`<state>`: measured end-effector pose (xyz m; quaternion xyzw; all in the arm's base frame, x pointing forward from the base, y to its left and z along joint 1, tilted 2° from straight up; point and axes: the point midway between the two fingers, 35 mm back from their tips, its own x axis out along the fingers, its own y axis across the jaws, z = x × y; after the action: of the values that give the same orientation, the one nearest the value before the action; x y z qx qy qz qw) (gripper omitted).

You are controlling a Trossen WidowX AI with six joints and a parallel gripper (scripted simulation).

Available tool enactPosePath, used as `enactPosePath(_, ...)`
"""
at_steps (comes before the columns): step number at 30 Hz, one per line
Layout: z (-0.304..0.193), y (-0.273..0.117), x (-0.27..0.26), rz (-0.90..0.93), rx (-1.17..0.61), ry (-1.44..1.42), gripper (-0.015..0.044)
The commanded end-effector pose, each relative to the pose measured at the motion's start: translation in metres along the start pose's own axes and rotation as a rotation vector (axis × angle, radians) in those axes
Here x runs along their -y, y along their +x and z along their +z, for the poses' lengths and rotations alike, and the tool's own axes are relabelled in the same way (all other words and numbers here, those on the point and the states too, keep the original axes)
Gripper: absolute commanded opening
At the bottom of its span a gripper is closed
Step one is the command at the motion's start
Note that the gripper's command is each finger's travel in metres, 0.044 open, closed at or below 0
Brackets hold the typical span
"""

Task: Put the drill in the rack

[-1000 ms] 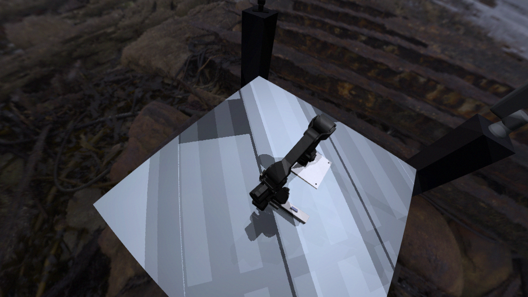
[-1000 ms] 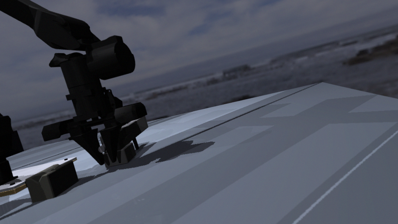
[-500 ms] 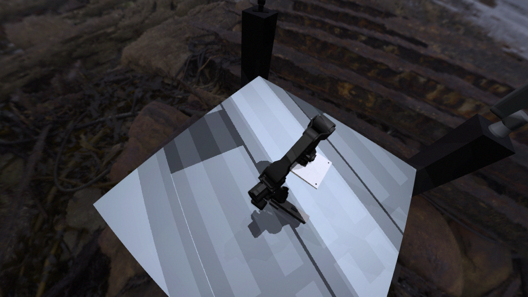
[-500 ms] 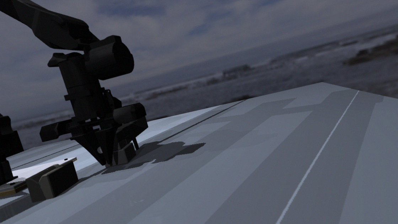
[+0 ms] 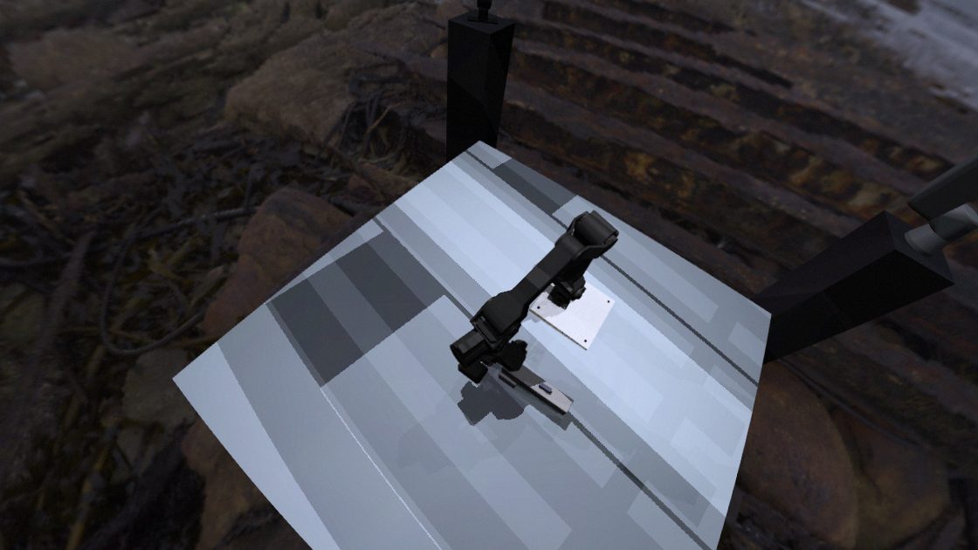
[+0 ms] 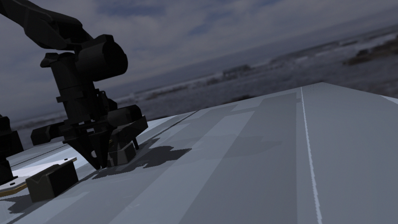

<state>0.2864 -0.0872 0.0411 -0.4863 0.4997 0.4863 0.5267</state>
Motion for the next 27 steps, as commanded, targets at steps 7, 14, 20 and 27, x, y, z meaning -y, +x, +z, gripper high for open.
enactPosePath(7, -0.015, 0.002, 0.0, 0.004, -0.001, 0.001, 0.0)
enactPosePath(14, -0.013, 0.001, 0.0, 0.0, 0.0, 0.0, 0.0105)
enactPosePath(20, -0.013, 0.001, 0.0, 0.0, 0.0, 0.0, 0.0263)
enactPosePath(27, -0.01, 0.002, 0.0, 0.004, -0.001, 0.001, 0.044)
